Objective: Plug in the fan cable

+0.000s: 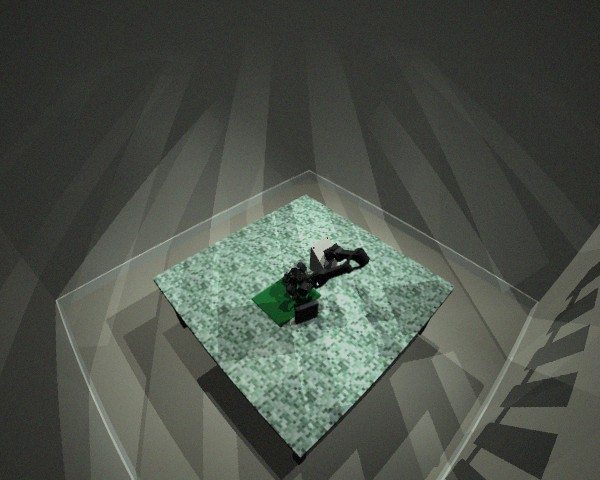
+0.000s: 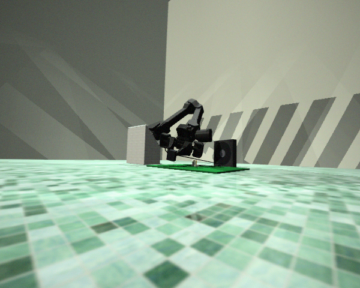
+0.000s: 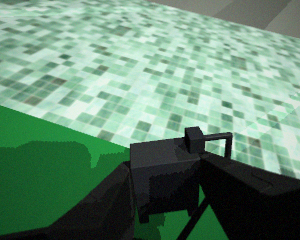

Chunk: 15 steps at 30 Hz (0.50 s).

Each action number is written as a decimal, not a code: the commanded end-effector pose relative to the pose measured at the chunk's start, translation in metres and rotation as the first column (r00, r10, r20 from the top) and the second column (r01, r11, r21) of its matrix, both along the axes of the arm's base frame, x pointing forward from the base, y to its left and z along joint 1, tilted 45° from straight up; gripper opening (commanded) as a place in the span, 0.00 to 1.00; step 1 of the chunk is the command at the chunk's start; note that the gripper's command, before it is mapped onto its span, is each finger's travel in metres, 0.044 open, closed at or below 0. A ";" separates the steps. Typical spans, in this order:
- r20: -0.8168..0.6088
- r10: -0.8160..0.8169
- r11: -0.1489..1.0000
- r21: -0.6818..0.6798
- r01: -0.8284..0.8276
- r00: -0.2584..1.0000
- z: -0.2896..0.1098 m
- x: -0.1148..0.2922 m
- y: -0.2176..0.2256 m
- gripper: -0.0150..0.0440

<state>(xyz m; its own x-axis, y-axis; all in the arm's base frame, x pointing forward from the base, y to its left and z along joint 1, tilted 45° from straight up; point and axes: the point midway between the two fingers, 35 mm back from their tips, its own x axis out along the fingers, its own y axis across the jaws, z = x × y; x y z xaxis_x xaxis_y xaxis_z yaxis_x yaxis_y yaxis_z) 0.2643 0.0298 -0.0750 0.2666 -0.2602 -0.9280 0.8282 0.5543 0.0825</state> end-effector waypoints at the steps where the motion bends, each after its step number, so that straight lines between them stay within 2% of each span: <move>1: 0.036 -0.023 0.999 -0.029 0.024 0.999 0.002 -0.003 -0.003 0.25; 15: 0.223 -0.071 0.993 -0.075 0.090 0.972 0.017 -0.004 0.001 0.25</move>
